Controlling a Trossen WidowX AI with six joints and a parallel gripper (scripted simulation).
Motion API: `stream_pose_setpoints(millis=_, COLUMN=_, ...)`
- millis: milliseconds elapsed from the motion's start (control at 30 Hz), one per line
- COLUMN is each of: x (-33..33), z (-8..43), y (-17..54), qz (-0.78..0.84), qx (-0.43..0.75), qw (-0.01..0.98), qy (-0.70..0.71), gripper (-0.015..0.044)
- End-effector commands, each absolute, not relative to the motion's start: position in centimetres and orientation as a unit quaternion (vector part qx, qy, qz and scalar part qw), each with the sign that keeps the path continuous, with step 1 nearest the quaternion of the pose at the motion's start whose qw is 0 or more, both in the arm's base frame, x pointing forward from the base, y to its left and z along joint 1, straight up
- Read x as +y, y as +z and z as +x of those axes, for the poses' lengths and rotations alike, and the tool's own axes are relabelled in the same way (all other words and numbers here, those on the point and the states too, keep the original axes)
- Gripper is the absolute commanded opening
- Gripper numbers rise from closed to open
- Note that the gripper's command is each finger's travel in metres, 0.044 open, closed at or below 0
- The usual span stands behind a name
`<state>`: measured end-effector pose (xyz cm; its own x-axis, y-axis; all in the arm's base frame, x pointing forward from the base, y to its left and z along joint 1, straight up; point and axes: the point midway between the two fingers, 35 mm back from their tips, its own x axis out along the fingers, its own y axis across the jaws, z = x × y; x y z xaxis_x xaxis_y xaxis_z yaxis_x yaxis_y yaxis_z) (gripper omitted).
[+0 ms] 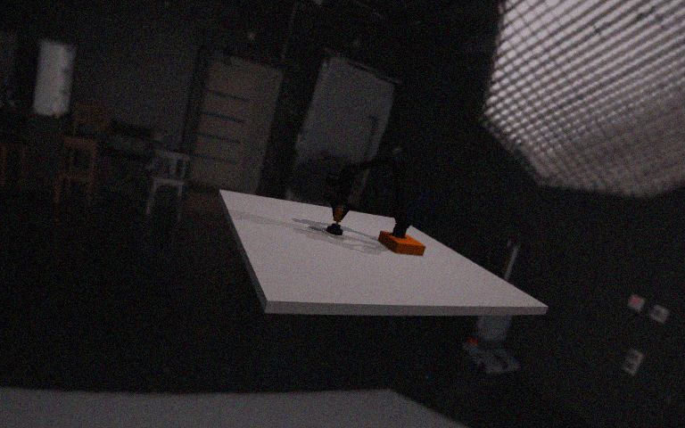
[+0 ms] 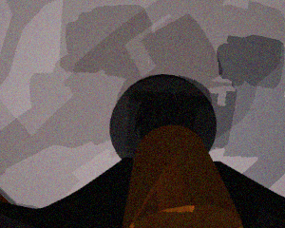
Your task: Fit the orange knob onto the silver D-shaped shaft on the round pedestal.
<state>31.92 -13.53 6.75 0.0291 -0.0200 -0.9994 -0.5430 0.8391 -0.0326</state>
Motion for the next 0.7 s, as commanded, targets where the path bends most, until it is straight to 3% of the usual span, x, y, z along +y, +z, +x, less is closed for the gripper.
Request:
stream_pose_setpoints(millis=0, x=-13.39, z=31.51, y=6.90, qz=-0.217, qx=0.668, qw=0.684, qy=0.197, gripper=0.0000)
stream_pose_setpoints(millis=667, x=-13.55, z=31.88, y=6.62, qz=-0.221, qx=0.667, qw=0.683, qy=0.201, gripper=0.0000)
